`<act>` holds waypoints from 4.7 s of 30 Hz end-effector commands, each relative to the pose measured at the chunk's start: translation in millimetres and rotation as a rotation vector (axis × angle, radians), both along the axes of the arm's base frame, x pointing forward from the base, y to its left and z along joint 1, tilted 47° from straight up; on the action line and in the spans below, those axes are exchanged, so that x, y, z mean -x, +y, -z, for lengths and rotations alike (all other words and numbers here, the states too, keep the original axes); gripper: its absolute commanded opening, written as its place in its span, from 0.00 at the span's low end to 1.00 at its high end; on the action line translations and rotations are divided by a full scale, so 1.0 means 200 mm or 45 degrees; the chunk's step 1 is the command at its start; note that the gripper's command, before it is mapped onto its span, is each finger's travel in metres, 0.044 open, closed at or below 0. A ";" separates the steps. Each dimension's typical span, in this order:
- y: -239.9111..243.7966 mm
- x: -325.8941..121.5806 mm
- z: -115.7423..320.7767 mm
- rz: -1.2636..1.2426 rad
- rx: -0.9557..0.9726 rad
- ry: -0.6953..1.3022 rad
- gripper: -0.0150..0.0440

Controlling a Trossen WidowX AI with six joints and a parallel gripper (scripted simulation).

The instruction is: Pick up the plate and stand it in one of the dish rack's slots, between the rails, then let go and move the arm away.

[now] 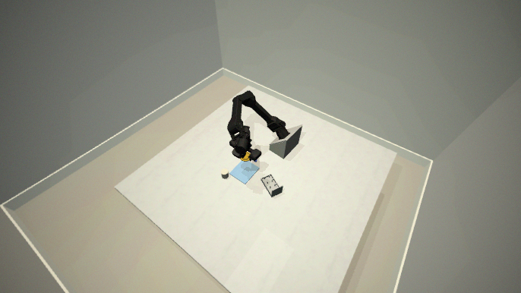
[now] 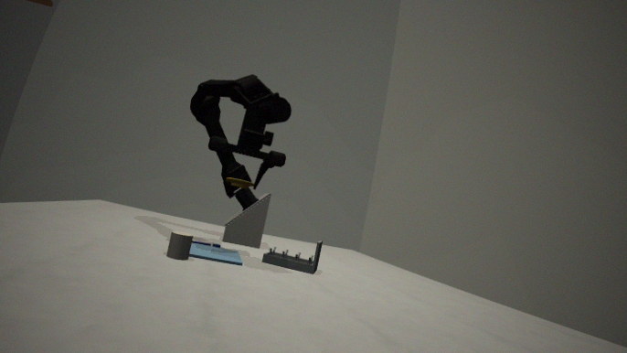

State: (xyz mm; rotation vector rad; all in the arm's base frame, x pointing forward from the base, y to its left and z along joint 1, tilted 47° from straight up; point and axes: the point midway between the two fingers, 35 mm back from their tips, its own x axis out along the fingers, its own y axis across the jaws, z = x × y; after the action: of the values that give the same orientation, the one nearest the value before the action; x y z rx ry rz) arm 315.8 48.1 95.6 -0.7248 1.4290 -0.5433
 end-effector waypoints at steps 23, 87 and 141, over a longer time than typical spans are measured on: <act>0.22 0.40 0.29 0.388 -0.069 -0.337 0.25; -0.07 0.41 0.80 -0.693 -1.275 0.495 0.25; -0.22 0.33 0.81 -1.955 -1.065 -0.084 0.25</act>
State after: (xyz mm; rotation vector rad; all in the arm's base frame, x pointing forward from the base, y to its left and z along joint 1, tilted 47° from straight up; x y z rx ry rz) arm 250.7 -2.1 -59.2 -0.8533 0.5616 1.1283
